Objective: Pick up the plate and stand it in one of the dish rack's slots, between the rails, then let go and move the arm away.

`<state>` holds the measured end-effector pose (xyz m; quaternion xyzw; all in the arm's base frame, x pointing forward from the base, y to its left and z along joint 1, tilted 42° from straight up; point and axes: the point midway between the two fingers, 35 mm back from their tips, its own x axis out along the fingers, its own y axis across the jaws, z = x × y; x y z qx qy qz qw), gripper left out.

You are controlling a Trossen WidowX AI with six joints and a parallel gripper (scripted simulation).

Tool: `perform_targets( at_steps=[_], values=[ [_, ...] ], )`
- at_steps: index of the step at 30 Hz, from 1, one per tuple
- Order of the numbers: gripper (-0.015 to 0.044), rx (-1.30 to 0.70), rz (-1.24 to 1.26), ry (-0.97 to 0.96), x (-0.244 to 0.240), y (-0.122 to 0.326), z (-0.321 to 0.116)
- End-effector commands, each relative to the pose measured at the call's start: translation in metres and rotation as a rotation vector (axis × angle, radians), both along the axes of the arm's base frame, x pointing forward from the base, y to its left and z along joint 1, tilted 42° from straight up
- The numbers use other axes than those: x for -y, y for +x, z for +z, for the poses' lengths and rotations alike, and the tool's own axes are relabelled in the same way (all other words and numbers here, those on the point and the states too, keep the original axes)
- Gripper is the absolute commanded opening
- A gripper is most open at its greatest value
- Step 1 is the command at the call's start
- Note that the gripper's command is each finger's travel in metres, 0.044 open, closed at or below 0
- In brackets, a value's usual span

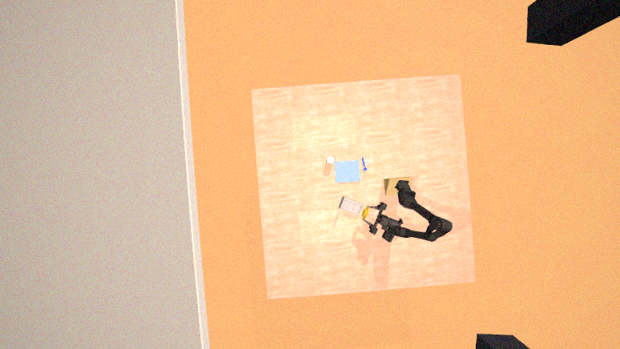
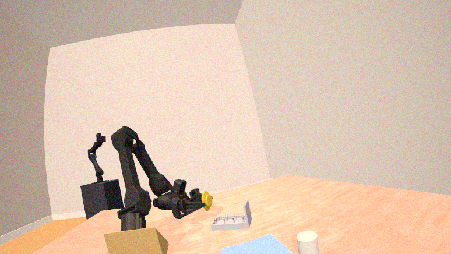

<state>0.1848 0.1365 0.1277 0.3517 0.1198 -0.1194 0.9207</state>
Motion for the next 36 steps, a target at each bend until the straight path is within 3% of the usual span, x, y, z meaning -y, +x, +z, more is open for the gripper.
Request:
perform_targets(
  at_steps=[1, 36],
  values=[
    [0.0, -0.001, -0.001, -0.014, -0.003, 0.002, -0.007],
    [0.0, 0.011, 0.002, 0.026, -0.014, 0.034, -0.036]
  ],
)
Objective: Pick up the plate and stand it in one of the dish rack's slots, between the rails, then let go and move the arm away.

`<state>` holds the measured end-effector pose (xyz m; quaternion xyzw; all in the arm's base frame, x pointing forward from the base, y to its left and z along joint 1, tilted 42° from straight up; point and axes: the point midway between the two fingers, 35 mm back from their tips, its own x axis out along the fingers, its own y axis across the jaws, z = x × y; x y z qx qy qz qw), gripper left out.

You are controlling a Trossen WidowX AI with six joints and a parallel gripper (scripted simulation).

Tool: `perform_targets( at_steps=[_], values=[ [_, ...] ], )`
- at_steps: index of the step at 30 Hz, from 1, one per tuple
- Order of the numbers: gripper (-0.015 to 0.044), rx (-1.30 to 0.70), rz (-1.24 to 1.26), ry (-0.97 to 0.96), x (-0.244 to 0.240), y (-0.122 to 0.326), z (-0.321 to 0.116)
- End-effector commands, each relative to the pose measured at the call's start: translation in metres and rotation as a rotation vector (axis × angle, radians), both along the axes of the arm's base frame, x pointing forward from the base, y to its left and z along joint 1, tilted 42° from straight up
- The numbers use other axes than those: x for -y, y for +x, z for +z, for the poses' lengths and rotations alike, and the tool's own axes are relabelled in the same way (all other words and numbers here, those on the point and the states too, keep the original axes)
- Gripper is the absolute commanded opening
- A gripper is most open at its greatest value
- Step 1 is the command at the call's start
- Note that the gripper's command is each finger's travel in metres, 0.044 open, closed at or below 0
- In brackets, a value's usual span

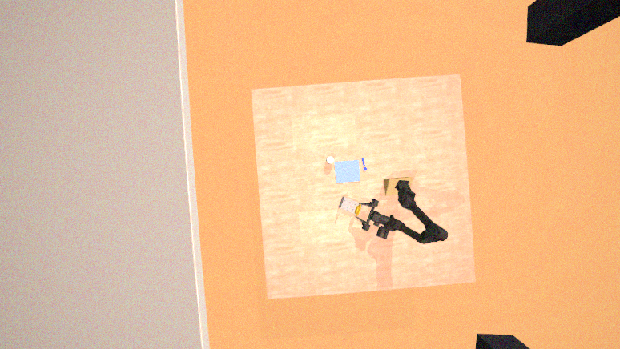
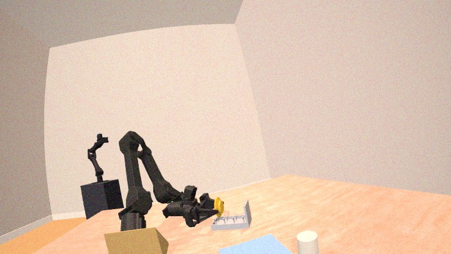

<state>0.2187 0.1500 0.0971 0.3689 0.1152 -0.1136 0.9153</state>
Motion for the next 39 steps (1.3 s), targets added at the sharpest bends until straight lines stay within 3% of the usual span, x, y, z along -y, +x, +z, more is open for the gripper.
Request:
perform_targets(
  at_steps=[1, 17, 32, 39],
  values=[
    [0.0, -0.004, 0.0, -0.007, -0.0041, -0.0011, -0.0098],
    [0.0, -0.009, 0.006, -0.006, -0.0075, -0.0028, -0.0151],
    [0.0394, -0.009, 0.006, -0.005, -0.0078, -0.0028, -0.0158],
    [0.04, -0.013, 0.004, -0.007, -0.005, -0.0006, -0.011]
  ],
)
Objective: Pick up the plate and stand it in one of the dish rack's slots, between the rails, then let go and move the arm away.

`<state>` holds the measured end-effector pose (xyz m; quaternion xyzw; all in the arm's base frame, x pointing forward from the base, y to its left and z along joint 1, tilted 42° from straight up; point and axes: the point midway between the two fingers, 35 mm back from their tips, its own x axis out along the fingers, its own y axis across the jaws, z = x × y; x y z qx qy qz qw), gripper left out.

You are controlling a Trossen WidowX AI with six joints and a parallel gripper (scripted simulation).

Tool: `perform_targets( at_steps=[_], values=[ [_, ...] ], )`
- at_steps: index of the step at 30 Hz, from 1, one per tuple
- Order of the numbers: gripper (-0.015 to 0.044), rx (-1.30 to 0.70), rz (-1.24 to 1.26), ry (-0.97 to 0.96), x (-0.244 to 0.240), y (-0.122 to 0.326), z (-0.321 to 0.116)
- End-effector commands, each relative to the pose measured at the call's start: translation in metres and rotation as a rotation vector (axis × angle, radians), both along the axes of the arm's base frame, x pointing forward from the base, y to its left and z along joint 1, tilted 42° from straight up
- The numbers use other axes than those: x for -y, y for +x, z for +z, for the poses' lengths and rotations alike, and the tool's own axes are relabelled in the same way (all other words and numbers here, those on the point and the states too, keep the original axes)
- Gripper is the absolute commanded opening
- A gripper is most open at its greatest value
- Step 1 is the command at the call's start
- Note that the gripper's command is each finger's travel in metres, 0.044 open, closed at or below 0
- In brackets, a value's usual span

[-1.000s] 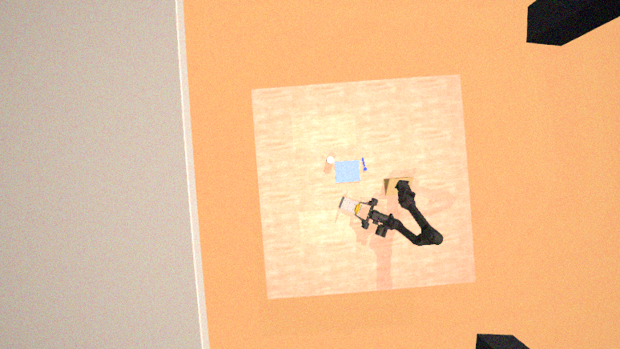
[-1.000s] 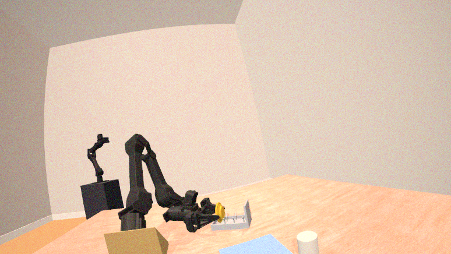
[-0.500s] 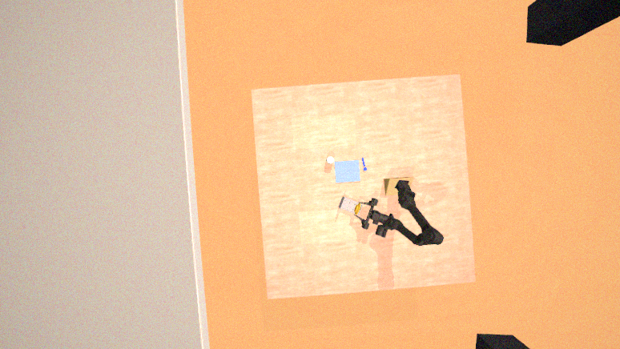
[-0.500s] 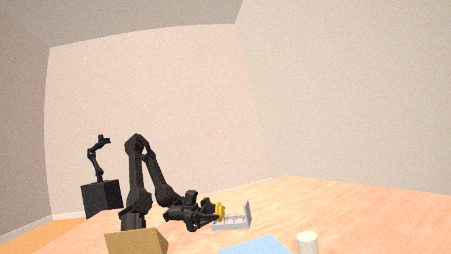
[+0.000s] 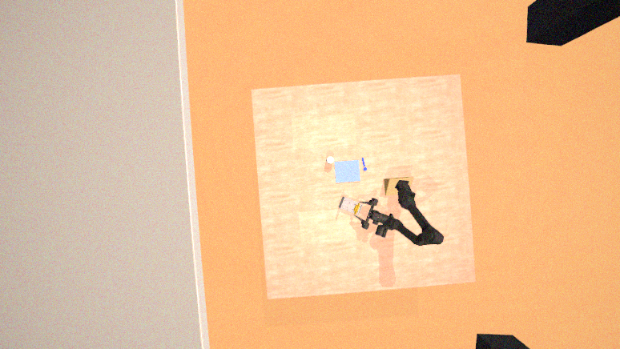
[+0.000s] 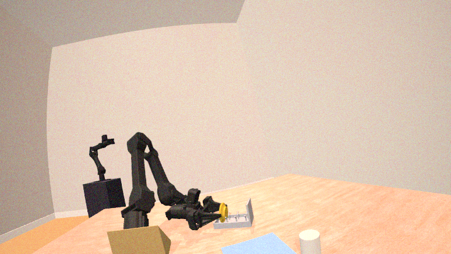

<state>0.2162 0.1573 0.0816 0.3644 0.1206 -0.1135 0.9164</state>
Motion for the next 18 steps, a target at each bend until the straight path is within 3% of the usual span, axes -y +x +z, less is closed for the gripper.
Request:
perform_targets(
  at_steps=[1, 12, 18],
  values=[
    [0.04, -0.006, -0.004, -0.001, 0.006, 0.004, 0.01],
    [0.04, 0.0, -0.009, -0.039, 0.07, 0.022, 0.084],
    [0.04, -0.026, -0.002, -0.086, 0.076, 0.026, 0.086]
  ],
)
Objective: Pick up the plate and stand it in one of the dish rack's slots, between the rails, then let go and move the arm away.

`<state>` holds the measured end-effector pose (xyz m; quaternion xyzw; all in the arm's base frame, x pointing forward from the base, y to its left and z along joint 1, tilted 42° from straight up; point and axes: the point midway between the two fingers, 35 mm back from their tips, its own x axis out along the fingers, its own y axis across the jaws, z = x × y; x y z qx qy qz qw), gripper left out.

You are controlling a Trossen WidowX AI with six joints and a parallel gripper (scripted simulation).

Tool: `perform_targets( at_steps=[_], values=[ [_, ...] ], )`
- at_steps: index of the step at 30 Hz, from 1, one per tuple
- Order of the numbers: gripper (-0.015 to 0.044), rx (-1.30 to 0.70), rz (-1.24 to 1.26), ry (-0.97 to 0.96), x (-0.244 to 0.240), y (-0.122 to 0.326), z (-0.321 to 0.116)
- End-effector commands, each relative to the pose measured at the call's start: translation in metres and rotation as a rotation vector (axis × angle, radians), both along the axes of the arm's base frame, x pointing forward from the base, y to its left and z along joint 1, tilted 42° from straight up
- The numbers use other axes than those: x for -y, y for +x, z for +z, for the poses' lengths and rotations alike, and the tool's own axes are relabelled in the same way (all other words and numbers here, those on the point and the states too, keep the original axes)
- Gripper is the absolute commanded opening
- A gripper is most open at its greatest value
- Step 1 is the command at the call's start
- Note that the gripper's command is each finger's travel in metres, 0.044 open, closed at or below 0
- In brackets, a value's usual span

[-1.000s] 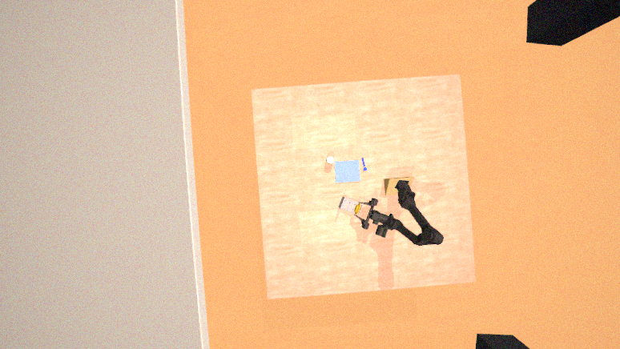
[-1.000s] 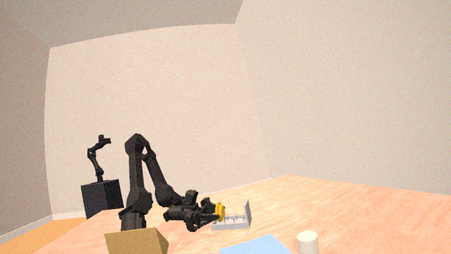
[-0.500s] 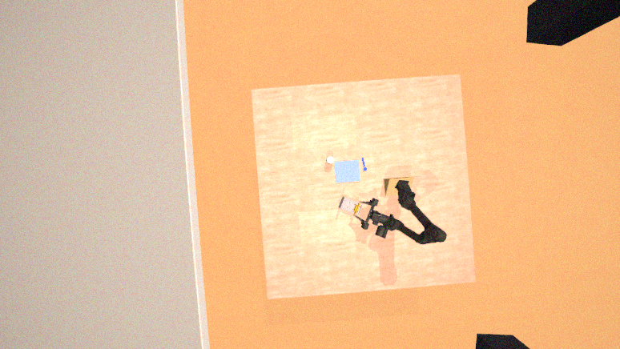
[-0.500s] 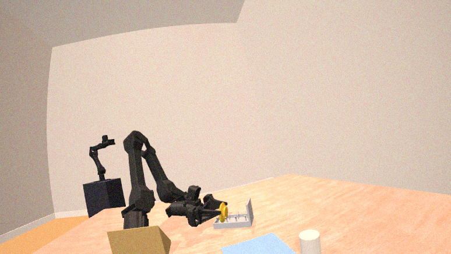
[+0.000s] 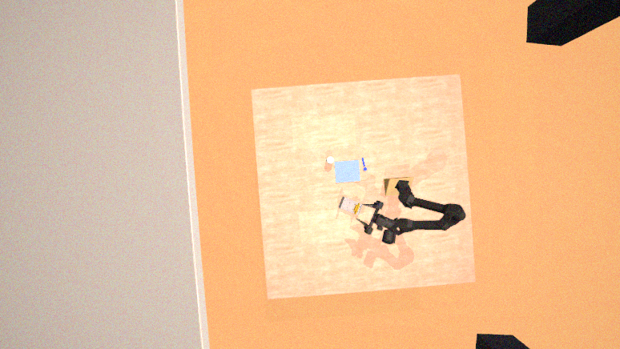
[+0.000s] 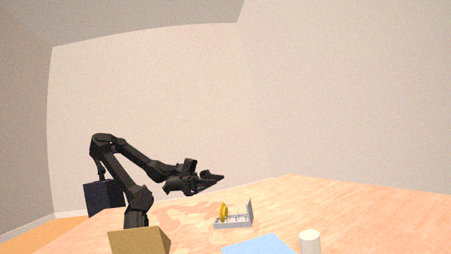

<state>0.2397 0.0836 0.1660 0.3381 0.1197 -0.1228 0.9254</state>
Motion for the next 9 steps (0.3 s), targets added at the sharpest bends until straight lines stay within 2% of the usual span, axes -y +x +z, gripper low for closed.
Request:
perform_targets(
  at_steps=[1, 9],
  values=[
    [0.04, -0.038, 0.011, -0.056, 0.004, 0.004, 0.0],
    [0.04, -0.22, 0.053, -0.253, 0.016, 0.018, -0.013]
  ],
)
